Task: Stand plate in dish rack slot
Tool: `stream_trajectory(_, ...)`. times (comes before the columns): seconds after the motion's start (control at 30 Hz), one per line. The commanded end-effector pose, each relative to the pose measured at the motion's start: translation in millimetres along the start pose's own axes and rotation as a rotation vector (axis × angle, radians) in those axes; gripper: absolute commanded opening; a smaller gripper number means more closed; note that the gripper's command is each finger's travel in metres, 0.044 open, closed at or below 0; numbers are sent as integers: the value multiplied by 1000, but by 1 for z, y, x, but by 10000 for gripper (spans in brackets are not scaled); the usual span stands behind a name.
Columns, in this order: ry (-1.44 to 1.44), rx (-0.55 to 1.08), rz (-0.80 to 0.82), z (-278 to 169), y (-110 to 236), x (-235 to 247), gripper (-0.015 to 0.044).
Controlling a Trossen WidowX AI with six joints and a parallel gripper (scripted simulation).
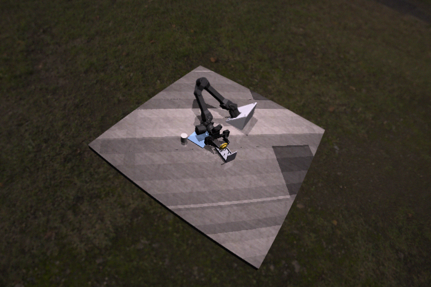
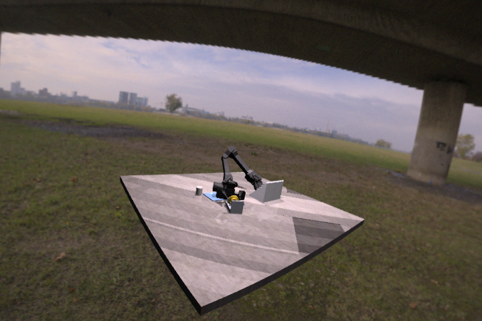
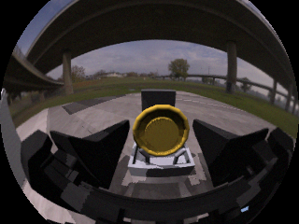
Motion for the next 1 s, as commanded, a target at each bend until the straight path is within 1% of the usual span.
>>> stream_trajectory(0.0,0,0,0,0,0,0,400)
stream_trajectory(0.1,-1,2,5,9,-1,-3,400)
stream_trajectory(0.3,-20,3,20,92,-2,-18,400)
stream_trajectory(0.37,-23,-6,17,112,0,-18,400)
stream_trajectory(0.57,-64,20,32,117,-4,-20,400)
stream_trajectory(0.97,-360,277,125,140,-13,-13,400)
Point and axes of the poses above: the point midway between the two fingers, 35 mm back from their tips, its own y axis back along the fingers, its own x axis across the jaws, z = x × y, the point moved 7 cm from there along y, back along the fingers, and after that the axes turned 6 degrees about y, right-handed, at the moved point
